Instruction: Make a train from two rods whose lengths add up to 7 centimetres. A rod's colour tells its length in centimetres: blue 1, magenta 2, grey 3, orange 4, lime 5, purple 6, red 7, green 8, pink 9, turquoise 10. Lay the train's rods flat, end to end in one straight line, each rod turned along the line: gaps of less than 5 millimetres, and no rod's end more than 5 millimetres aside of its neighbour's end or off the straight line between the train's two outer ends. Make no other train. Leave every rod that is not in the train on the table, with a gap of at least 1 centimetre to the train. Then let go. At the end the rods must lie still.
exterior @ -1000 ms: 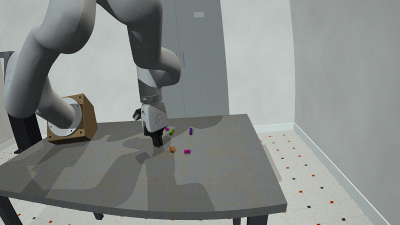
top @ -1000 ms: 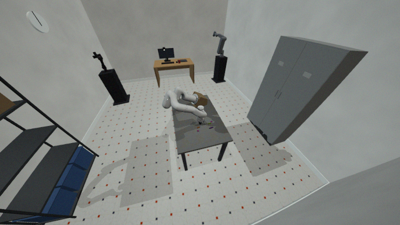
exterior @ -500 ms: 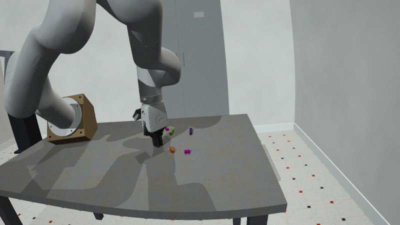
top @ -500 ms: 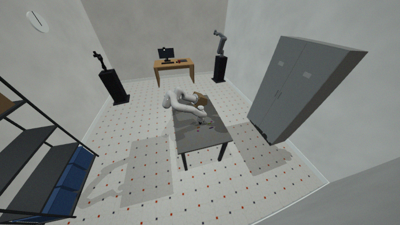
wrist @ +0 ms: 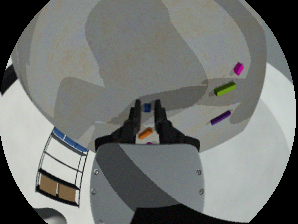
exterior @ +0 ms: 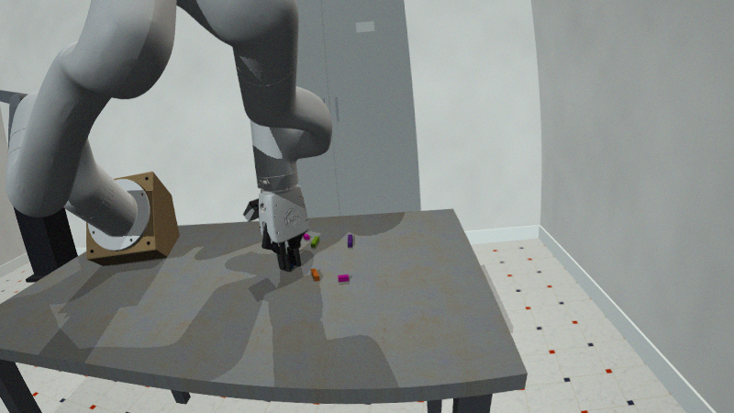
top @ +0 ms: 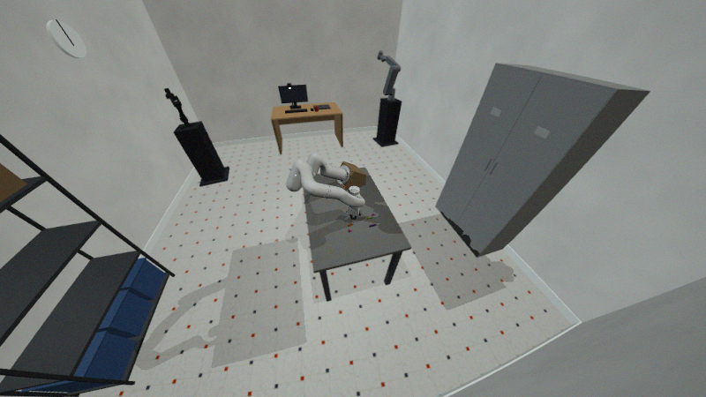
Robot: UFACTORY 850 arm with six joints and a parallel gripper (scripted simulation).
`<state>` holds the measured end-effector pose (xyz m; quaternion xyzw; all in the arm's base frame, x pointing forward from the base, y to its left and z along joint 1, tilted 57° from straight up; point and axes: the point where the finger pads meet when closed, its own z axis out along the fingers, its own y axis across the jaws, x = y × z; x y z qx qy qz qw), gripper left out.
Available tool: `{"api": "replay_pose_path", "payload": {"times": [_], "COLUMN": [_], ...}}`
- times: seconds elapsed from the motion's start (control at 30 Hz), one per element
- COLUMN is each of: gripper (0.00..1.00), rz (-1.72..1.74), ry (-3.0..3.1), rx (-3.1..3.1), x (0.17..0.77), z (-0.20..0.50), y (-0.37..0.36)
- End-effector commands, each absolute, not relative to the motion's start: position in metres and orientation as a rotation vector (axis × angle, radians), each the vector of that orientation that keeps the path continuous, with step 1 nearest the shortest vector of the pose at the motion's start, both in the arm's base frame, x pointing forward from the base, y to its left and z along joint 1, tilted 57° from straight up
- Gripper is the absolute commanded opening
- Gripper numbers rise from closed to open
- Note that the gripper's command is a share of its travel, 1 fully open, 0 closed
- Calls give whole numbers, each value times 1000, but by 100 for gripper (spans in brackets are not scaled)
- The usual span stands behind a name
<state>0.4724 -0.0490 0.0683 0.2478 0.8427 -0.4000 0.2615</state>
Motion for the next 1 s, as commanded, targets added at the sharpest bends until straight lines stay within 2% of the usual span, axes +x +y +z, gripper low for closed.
{"api": "replay_pose_path", "payload": {"times": [0.0, 0.33, 0.97], "gripper": [24, 24, 24], "rz": [-1082, -1082, -1082], "ry": [2281, 2281, 2281], "rx": [670, 670, 670], "x": [473, 471, 452], "z": [69, 73, 115], "y": [-49, -42, 20]}}
